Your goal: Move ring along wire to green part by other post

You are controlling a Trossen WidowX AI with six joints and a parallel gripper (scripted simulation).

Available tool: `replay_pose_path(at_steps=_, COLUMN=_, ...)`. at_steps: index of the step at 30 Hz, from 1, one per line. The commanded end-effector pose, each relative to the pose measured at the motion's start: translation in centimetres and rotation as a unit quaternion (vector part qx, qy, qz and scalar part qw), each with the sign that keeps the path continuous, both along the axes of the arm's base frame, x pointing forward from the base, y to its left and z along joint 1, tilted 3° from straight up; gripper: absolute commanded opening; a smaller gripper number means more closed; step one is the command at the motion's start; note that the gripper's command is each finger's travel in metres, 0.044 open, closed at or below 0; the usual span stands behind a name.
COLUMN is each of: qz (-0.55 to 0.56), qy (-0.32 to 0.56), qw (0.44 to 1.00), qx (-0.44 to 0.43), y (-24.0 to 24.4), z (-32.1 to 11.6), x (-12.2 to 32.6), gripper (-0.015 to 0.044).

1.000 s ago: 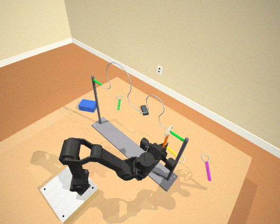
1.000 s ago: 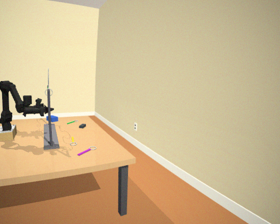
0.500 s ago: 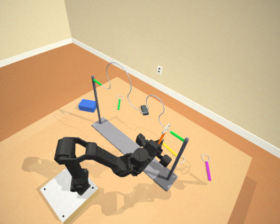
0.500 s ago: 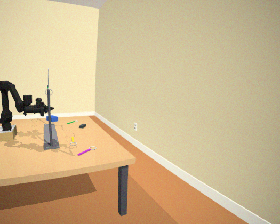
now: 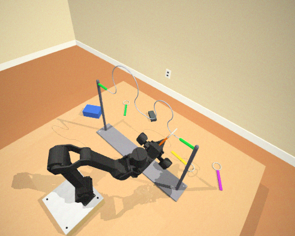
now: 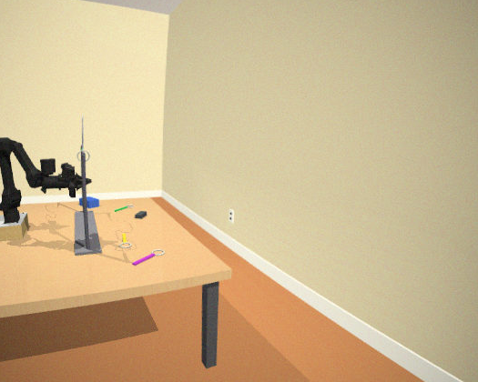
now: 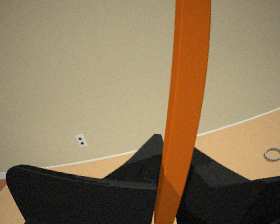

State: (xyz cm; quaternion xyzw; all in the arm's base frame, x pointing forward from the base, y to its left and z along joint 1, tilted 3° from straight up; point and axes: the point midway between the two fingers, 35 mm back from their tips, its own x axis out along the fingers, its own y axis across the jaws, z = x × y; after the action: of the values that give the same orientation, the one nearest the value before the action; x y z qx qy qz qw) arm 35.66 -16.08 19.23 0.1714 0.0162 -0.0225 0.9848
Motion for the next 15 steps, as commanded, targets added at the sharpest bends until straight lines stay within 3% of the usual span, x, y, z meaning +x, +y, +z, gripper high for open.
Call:
replay_pose_path(at_steps=1, qz=0.001, qy=0.001, qw=0.999, qx=0.046, y=1.5, z=0.7, x=-0.1, gripper=-0.0150)
replay_pose_path(at_steps=15, qz=0.035, qy=0.062, qw=0.984, qx=0.163, y=4.7, z=2.9, x=-1.7, gripper=-0.0150)
